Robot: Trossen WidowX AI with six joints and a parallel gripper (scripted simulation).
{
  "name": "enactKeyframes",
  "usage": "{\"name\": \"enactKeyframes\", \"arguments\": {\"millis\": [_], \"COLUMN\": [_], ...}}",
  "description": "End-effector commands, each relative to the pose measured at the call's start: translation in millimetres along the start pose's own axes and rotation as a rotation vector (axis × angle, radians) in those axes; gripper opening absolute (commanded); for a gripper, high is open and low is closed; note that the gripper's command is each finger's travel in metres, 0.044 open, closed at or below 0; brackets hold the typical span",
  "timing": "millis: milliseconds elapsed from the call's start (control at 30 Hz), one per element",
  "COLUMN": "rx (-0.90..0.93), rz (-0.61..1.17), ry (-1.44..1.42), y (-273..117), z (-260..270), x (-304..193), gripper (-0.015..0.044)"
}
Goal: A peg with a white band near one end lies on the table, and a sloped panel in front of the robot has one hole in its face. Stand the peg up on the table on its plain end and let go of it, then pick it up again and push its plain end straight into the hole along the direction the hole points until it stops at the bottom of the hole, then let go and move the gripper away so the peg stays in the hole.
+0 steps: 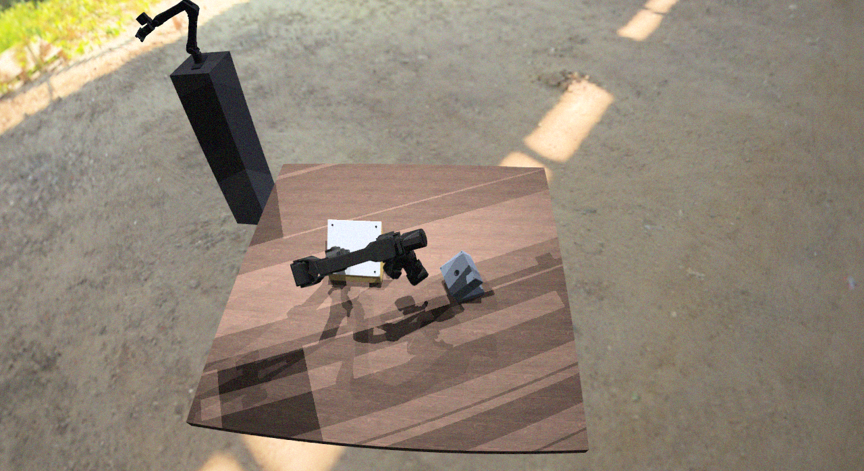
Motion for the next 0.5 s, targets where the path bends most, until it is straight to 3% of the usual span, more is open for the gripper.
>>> {"name": "enactKeyframes", "arguments": {"millis": [0,467], "rx": [0.017,0.078], "rz": [0.047,0.161], "ry": [-0.018,-0.079], "y": [-3,-9], "z": [5,17], "x": [-8,-29], "gripper": [0.0,0.0]}}
Point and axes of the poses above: the point midway between the two fingers, 35 mm back from their tips, its own y axis out along the fingers, its own z axis across the jaws, x = y × z, the point moved 5 cm from there along -y, back along the fingers, and after that the axes turned 8 degrees about -y, right-handed, at the moved point
